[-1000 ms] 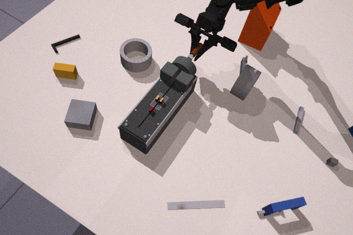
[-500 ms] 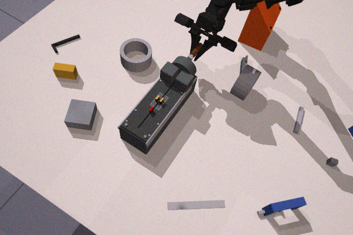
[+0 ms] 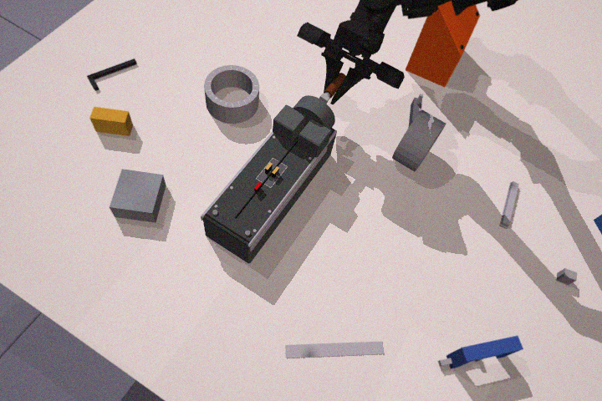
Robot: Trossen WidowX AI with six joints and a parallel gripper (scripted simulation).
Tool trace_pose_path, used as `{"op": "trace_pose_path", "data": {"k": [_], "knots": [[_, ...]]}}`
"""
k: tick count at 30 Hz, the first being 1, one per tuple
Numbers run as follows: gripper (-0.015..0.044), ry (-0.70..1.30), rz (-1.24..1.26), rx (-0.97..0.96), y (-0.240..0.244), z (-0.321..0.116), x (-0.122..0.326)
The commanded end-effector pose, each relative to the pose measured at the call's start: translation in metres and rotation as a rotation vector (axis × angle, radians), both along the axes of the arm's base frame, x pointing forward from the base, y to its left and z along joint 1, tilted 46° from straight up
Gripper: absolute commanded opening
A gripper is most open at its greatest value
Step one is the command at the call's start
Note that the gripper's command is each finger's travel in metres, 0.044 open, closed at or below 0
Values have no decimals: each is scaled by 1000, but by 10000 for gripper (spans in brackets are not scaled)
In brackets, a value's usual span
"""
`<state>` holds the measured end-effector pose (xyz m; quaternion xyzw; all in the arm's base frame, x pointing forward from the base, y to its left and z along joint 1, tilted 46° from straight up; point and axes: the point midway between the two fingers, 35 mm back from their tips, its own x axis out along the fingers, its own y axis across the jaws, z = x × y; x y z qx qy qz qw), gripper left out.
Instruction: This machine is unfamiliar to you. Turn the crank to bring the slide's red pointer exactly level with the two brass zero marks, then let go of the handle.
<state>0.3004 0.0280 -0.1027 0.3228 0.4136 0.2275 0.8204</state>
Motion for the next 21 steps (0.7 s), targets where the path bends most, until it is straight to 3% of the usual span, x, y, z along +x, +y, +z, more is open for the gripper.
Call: {"op": "trace_pose_path", "data": {"k": [1,17,21], "knots": [[0,0,0,0,0,0,0],[420,0,0,0,0,0,0],[440,0,0,-1,-3,3,2]]}}
